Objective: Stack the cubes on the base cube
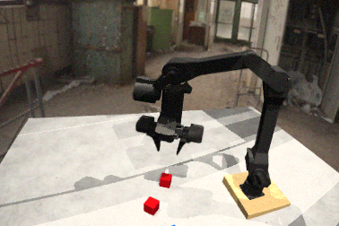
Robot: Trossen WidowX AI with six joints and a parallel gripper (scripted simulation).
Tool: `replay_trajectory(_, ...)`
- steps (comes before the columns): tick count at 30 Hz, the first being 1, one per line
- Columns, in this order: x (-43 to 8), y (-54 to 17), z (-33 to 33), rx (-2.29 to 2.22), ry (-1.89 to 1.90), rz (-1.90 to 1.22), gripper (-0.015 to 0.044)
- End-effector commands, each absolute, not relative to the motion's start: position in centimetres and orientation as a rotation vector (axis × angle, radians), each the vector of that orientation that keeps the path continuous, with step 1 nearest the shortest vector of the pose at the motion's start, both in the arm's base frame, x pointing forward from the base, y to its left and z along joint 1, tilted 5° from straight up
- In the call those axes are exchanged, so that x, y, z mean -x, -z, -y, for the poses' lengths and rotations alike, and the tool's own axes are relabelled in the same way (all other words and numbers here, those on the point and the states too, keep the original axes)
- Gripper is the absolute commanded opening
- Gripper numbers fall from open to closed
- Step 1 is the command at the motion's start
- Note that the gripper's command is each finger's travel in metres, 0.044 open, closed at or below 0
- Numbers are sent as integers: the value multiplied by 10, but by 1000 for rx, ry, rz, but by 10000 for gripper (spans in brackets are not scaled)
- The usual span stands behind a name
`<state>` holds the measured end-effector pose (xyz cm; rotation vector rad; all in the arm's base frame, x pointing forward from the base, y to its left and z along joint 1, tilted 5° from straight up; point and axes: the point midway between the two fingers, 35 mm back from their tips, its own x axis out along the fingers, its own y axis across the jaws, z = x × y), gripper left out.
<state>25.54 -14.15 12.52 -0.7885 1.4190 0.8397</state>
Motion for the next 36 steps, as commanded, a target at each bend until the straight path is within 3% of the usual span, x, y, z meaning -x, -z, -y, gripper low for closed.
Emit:
replay_trajectory(1, -256, -122, 139, 791, -872, -1410, 265)
replay_trajectory(11, -255, -61, 137, 791, -872, -1410, 265)
replay_trajectory(36, -254, -26, 135, 791, -872, -1410, 265)
